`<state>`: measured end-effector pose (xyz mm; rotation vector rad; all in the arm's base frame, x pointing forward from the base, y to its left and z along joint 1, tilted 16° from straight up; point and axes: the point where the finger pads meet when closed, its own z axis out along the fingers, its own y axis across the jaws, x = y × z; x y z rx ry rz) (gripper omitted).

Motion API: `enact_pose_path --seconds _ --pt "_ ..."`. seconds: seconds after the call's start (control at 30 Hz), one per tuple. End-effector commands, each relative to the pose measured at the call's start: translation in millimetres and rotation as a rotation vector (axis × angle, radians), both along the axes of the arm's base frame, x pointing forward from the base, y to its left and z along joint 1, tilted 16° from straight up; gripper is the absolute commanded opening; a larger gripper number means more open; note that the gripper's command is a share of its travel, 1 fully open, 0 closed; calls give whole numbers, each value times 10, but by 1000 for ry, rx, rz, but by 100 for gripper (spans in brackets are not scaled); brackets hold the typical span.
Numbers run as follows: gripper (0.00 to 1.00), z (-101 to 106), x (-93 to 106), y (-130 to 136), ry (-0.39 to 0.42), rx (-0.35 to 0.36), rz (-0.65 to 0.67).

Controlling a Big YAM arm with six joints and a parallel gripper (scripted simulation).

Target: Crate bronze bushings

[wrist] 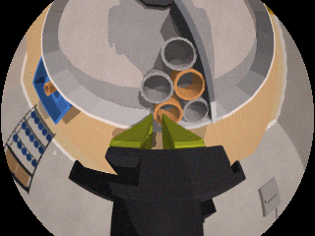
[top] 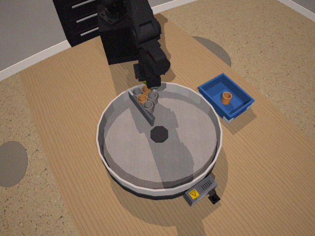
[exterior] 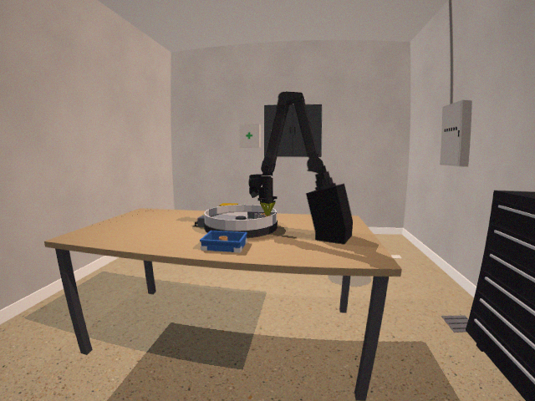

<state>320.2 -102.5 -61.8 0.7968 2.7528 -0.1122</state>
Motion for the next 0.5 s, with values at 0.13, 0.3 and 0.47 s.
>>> enact_pose_path --seconds 0.13,0.3,0.47 --pt "12 11 26 -50 -17 -7 1" --pt "12 56 128 -79 -24 -9 1" --pt "12 64 129 -80 -23 -9 1"
